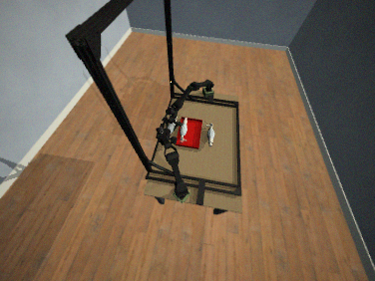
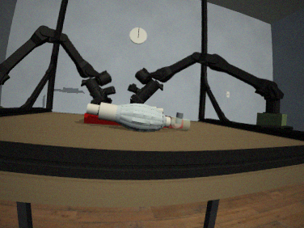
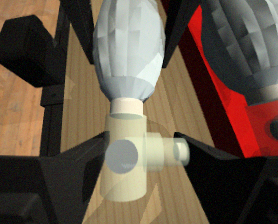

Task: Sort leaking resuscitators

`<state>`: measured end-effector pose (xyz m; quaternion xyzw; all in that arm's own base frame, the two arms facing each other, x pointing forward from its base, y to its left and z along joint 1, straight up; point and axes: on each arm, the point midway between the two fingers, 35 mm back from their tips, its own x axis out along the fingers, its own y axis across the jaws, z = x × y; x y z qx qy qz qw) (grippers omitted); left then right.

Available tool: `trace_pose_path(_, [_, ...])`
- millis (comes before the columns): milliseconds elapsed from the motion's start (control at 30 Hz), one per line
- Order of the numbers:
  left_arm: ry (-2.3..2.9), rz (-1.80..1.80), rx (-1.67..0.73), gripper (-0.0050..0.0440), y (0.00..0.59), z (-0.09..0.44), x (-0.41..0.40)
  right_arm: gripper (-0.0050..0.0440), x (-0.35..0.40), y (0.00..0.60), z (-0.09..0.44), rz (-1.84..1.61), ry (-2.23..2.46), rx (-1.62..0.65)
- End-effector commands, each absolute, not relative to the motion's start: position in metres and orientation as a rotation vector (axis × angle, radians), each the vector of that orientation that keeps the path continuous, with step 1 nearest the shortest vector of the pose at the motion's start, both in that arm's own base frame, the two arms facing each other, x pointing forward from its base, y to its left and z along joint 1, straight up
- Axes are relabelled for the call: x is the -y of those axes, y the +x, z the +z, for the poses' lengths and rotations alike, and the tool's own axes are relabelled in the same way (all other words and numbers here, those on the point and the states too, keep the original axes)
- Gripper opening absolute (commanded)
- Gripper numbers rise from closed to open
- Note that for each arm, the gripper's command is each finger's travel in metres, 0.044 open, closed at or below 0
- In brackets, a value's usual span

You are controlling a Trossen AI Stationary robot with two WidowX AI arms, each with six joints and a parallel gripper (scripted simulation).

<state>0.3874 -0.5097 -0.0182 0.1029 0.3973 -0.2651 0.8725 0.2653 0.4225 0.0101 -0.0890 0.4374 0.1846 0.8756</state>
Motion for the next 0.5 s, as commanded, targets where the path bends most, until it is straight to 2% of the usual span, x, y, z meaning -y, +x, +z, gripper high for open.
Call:
trace_pose_path(0, [0.212,-0.556,-0.829,0.0,0.3879,-0.0174,0.5102,0.0,-0.4229,0.2651,0.0108,0.387,-0.186,-0.913])
trace_pose_path(467, [0.213,-0.556,-0.828,0.0,0.3875,-0.017,0.5102,0.0,-0.4225,0.2653,0.0105,0.386,-0.186,-0.913])
